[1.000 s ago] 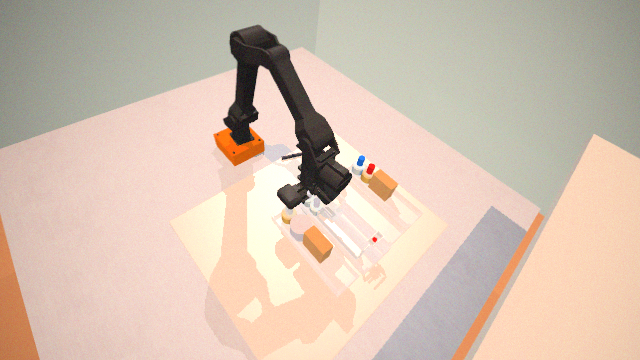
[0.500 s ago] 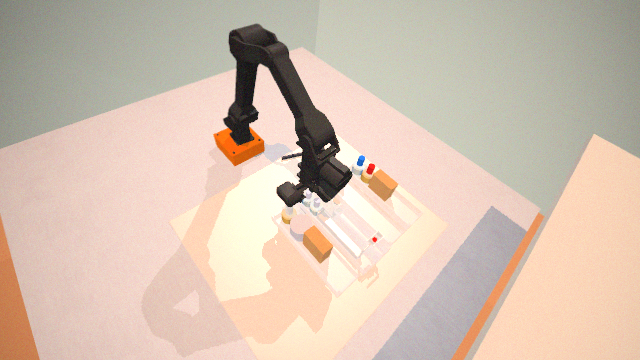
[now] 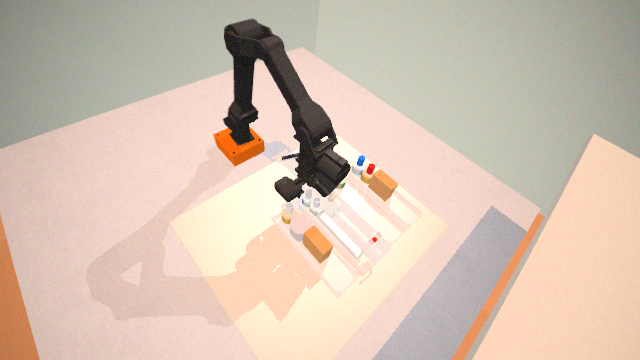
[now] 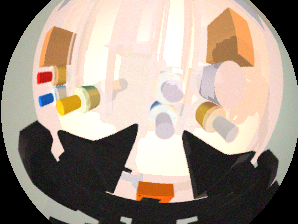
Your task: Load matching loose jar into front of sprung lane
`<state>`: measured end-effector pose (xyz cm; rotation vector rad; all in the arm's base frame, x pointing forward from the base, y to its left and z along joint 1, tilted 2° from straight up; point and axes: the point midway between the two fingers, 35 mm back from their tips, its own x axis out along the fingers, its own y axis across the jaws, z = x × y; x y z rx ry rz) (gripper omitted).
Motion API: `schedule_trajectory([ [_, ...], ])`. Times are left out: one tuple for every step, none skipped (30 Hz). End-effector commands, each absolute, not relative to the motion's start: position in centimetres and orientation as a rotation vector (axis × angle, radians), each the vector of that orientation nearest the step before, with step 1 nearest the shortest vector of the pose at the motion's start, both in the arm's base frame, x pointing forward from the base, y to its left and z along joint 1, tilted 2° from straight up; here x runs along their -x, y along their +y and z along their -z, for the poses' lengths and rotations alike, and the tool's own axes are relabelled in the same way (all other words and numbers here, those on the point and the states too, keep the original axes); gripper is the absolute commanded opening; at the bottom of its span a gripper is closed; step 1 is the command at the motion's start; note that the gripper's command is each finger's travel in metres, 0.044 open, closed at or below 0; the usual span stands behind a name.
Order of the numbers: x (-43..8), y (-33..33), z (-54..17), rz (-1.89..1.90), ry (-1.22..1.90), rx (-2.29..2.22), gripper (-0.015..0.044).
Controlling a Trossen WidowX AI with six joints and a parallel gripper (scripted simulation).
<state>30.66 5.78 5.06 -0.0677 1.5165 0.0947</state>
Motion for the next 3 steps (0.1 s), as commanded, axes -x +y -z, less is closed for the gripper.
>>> schedule_trajectory([
  [-29.33,5.65,-5.13,-0.092,1.515,0.066,0.0275],
  [-28.98,5.61,-5.12,-0.092,1.516,0.066,0.0275],
  [-28.63,5.58,-5.11,-0.092,1.516,0.066,0.0275],
])
